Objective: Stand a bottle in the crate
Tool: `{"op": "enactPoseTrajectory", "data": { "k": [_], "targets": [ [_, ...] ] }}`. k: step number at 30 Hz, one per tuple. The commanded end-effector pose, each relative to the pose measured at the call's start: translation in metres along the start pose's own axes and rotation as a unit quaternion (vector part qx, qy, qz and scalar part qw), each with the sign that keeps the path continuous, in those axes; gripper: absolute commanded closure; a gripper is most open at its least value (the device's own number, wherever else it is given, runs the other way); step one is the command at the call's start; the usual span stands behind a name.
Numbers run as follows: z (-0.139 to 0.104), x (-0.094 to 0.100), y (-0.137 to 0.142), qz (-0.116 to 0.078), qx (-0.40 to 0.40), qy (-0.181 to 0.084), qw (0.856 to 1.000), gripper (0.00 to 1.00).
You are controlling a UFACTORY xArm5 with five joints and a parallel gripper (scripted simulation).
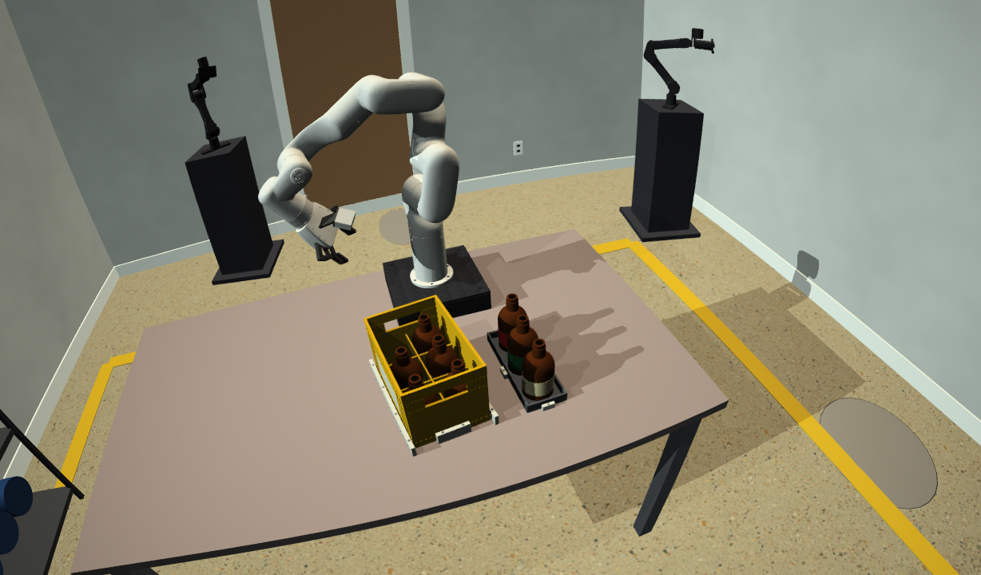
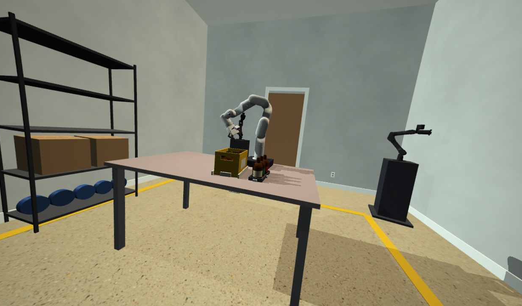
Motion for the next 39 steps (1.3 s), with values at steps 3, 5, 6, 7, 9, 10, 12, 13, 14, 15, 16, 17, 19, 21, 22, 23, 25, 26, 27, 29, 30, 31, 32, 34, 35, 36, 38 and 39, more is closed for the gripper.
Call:
{"op": "enactPoseTrajectory", "data": {
  "k": [3,5,6,7,9,10,12,13,14,15,16,17,19,21,22,23,25,26,27,29,30,31,32,34,35,36,38,39],
  "targets": [
    [0.000,0.001,0.000,-0.001,0.000,-0.001,1.000,0.00],
    [0.000,0.001,0.000,-0.001,0.000,-0.001,1.000,0.00],
    [0.000,0.001,0.000,-0.001,0.000,-0.001,1.000,0.00],
    [0.000,0.001,0.000,-0.001,0.000,-0.001,1.000,0.00],
    [0.000,0.001,0.000,-0.001,0.000,-0.001,1.000,0.00],
    [0.000,0.001,0.000,-0.001,0.000,-0.001,1.000,0.00],
    [0.000,0.001,0.000,-0.001,0.000,-0.001,1.000,0.00],
    [0.000,0.001,0.000,-0.001,0.000,-0.001,1.000,0.00],
    [0.000,0.001,0.000,-0.001,0.000,-0.001,1.000,0.00],
    [0.000,0.001,0.000,-0.001,0.000,-0.001,1.000,0.00],
    [0.000,0.001,0.000,-0.001,0.000,-0.001,1.000,0.00],
    [0.000,0.001,0.000,-0.001,0.000,-0.001,1.000,0.00],
    [0.000,0.001,0.002,-0.001,0.004,-0.004,1.000,0.00],
    [0.001,0.004,0.012,0.000,0.025,-0.018,1.000,0.00],
    [0.003,0.006,0.022,0.001,0.046,-0.032,0.998,0.00],
    [0.006,0.008,0.035,0.003,0.074,-0.050,0.996,0.00],
    [0.009,0.011,0.049,0.004,0.102,-0.068,0.992,0.00],
    [0.010,0.012,0.052,0.004,0.109,-0.072,0.991,0.00],
    [0.014,0.013,0.064,0.005,0.134,-0.087,0.987,0.00],
    [0.017,0.015,0.072,0.006,0.150,-0.097,0.984,0.00],
    [0.023,0.017,0.086,0.007,0.180,-0.115,0.977,0.00],
    [0.027,0.017,0.093,0.008,0.195,-0.123,0.973,0.00],
    [0.027,0.018,0.094,0.008,0.197,-0.124,0.972,0.00],
    [0.027,0.018,0.094,0.008,0.197,-0.124,0.972,0.00],
    [0.040,0.020,0.118,0.010,0.248,-0.152,0.957,0.00],
    [0.044,0.020,0.124,0.011,0.261,-0.159,0.952,0.00],
    [0.052,0.021,0.135,0.011,0.286,-0.172,0.943,0.00],
    [0.057,0.021,0.142,0.012,0.301,-0.180,0.936,0.00]
  ]
}}
Point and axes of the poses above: the point where the finger pads meet when closed, its own x axis back along the fingers, its own y axis across the jaws, z = x × y, the point moved 3 cm from there along x, back along the fingers, and after that the axes turned 4 degrees about x, right-handed, at the moved point
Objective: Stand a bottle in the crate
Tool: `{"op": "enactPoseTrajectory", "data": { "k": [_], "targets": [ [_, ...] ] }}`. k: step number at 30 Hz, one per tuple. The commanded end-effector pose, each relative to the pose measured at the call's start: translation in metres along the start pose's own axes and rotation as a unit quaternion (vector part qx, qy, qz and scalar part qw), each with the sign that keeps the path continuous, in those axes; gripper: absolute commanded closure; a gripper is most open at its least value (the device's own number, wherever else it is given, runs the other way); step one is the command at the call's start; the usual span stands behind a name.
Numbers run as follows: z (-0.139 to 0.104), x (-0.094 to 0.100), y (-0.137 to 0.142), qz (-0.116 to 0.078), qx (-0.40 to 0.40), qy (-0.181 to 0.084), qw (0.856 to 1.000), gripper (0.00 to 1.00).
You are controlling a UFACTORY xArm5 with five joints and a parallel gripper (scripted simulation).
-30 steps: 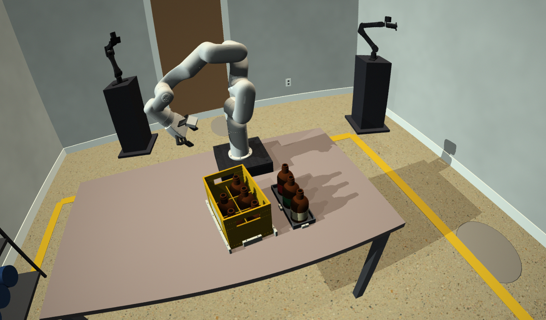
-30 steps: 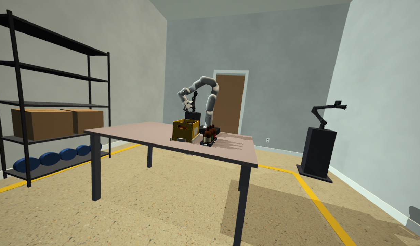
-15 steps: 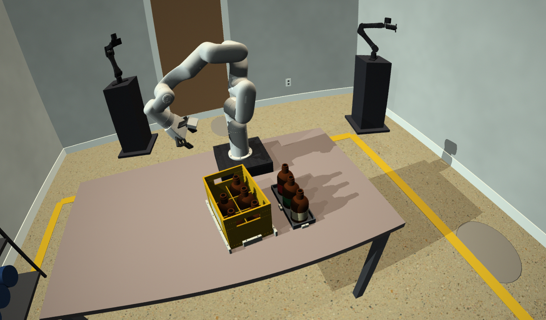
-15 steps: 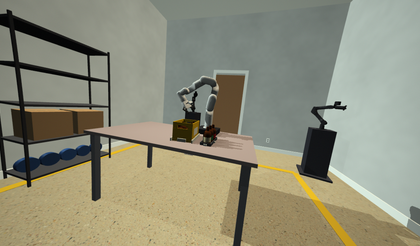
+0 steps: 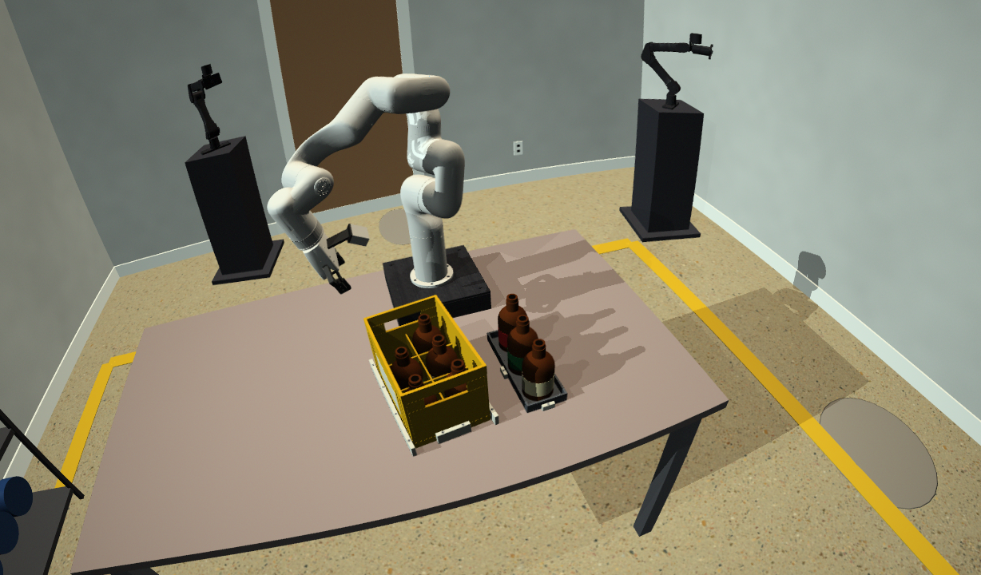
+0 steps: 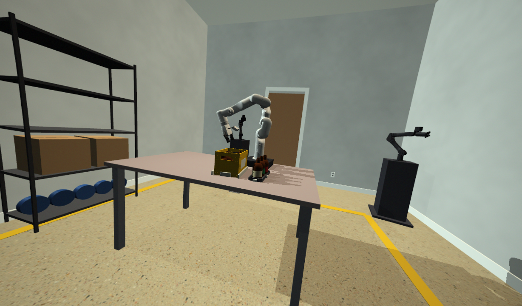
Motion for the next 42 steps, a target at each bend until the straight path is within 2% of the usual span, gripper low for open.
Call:
{"op": "enactPoseTrajectory", "data": {
  "k": [1,4,10,13,14,17,18,19,20,21,22,24,26,30,31,42],
  "targets": [
    [0.000,0.007,0.043,0.000,0.076,-0.043,0.996,0.00],
    [0.004,0.010,0.064,0.001,0.115,-0.062,0.991,0.00],
    [0.023,0.017,0.123,0.000,0.224,-0.114,0.968,0.00],
    [0.023,0.017,0.123,0.000,0.225,-0.115,0.968,0.00],
    [0.036,0.020,0.150,-0.002,0.275,-0.137,0.952,0.00],
    [0.049,0.021,0.173,-0.003,0.316,-0.154,0.936,0.00],
    [0.050,0.021,0.174,-0.003,0.318,-0.155,0.935,0.00],
    [0.061,0.022,0.190,-0.005,0.349,-0.168,0.922,0.00],
    [0.063,0.022,0.193,-0.005,0.355,-0.170,0.919,0.00],
    [0.073,0.023,0.206,-0.007,0.379,-0.180,0.908,0.00],
    [0.075,0.023,0.208,-0.007,0.384,-0.182,0.905,0.00],
    [0.091,0.023,0.227,-0.009,0.420,-0.196,0.886,0.00],
    [0.096,0.023,0.233,-0.010,0.431,-0.201,0.880,0.00],
    [0.097,0.023,0.233,-0.010,0.431,-0.201,0.879,0.00],
    [0.097,0.023,0.233,-0.010,0.431,-0.201,0.879,1.00],
    [0.097,0.023,0.233,-0.010,0.431,-0.201,0.879,1.00]
  ]
}}
Point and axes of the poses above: the point where the finger pads meet when closed, its own x axis back along the fingers, its own y axis across the jaws, z = x × y, the point moved 3 cm from there along x, back along the fingers, and after that the axes turned 4 degrees about x, right-handed, at the moved point
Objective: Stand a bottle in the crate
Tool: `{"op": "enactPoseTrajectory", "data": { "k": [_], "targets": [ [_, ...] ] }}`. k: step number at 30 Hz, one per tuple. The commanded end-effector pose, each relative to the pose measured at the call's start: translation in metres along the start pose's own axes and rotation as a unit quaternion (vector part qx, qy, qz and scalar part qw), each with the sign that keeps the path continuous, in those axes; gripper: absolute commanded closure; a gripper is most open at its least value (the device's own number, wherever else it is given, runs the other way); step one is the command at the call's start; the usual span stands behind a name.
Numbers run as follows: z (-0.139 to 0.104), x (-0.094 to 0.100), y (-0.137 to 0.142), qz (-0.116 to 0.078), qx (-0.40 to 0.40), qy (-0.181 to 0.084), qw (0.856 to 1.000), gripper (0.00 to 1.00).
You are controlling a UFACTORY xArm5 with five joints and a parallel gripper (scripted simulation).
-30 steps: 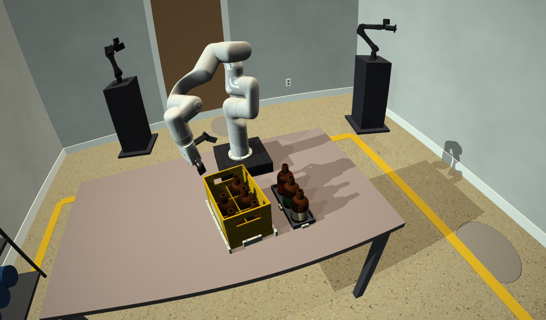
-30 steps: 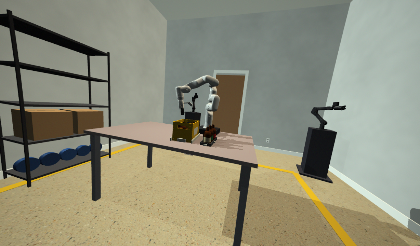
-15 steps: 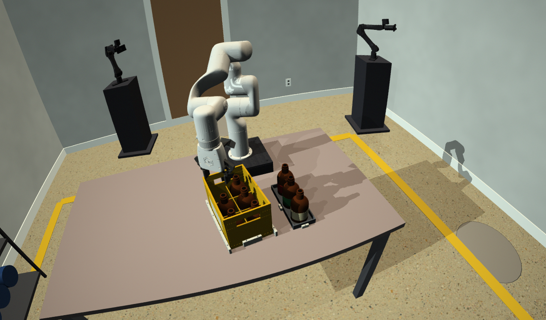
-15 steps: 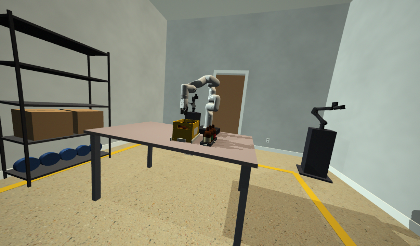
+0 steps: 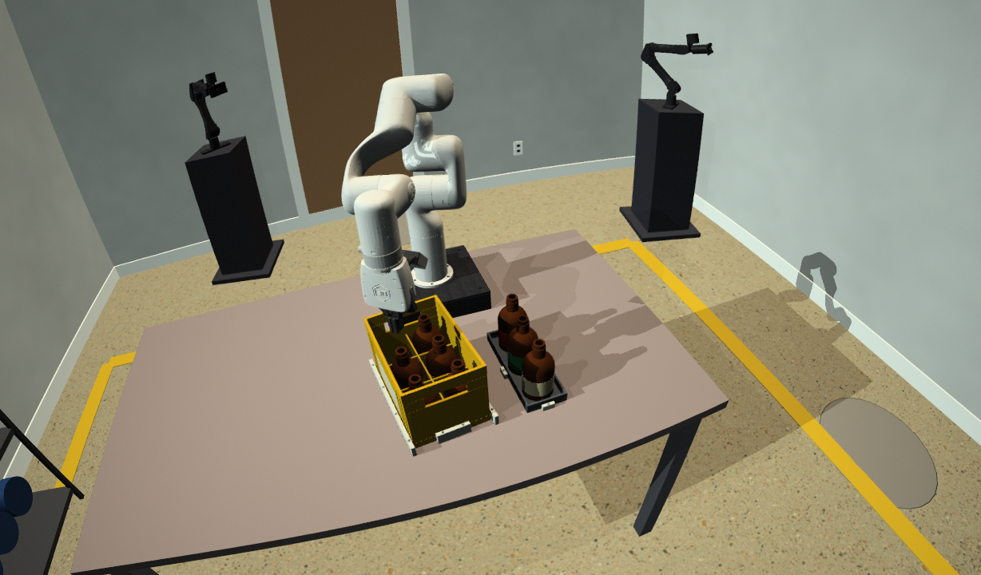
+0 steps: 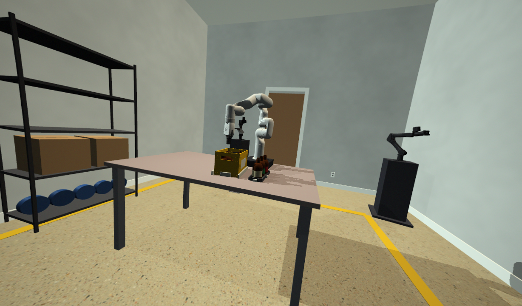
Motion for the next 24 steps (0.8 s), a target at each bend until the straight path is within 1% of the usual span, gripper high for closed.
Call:
{"op": "enactPoseTrajectory", "data": {
  "k": [1,22,24],
  "targets": [
    [-0.0009,0.0015,0.0004,0.000,0.000,-0.002,1.000,1.00],
    [-0.0009,0.0015,0.0004,0.000,0.000,-0.002,1.000,1.00],
    [0.0000,0.0015,0.0036,0.000,0.000,-0.002,1.000,1.00]
  ]
}}
Point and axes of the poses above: the point where the finger pads meet when closed, its own x axis back along the fingers, its own y axis across the jaws, z = x × y, the point moved 3 cm from there along x, back along the fingers, and after that the axes turned 4 degrees about x, right-handed, at the moved point
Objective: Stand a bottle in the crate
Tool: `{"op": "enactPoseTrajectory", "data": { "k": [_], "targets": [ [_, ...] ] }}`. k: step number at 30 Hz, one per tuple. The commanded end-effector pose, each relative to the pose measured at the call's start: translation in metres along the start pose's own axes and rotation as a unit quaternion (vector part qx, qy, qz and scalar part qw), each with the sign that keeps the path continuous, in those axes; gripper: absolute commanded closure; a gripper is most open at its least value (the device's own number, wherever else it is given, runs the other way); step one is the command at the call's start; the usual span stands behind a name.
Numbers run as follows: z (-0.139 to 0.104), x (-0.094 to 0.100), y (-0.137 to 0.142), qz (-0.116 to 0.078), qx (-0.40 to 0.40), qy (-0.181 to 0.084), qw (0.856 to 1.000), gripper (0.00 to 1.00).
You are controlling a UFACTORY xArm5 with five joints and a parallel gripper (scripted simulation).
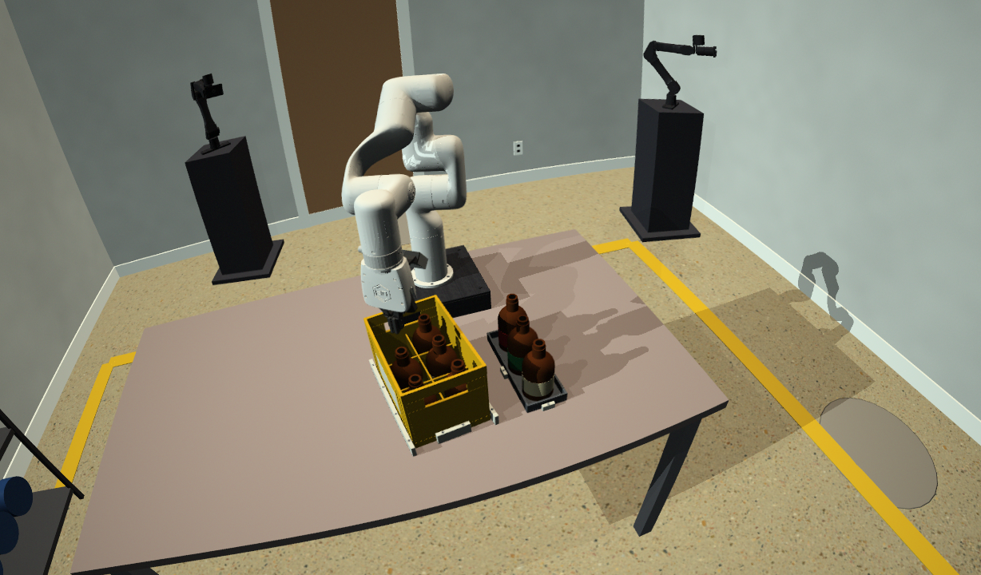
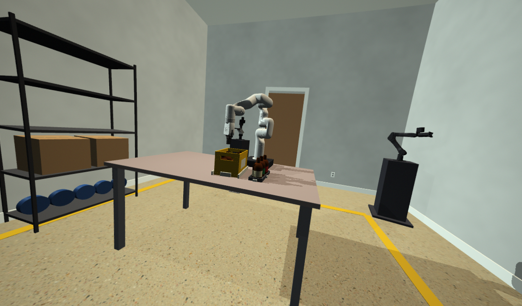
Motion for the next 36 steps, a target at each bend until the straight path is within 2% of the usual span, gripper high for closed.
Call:
{"op": "enactPoseTrajectory", "data": {
  "k": [1,3,5,12,14,15,18,19,21,36],
  "targets": [
    [0.002,0.001,0.010,0.000,-0.002,-0.002,1.000,1.00],
    [0.012,0.001,0.037,-0.001,-0.008,-0.002,1.000,1.00],
    [0.030,0.001,0.077,-0.001,-0.018,-0.002,1.000,1.00],
    [0.088,0.001,0.143,-0.001,-0.056,-0.001,0.998,1.00],
    [0.088,0.001,0.143,-0.001,-0.056,-0.001,0.998,1.00],
    [0.113,0.000,0.171,-0.001,-0.059,-0.001,0.998,1.00],
    [0.135,0.000,0.195,-0.001,-0.061,-0.001,0.998,1.00],
    [0.144,0.000,0.205,-0.001,-0.061,-0.001,0.998,0.35],
    [0.161,0.001,0.225,-0.001,-0.061,-0.001,0.998,0.35],
    [0.163,0.001,0.228,-0.001,-0.061,-0.001,0.998,0.35]
  ]
}}
Point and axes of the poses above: the point where the finger pads meet when closed, its own x axis back along the fingers, its own y axis across the jaws, z = x × y, the point moved 3 cm from there along x, back along the fingers, and after that the axes turned 4 degrees about x, right-handed, at the moved point
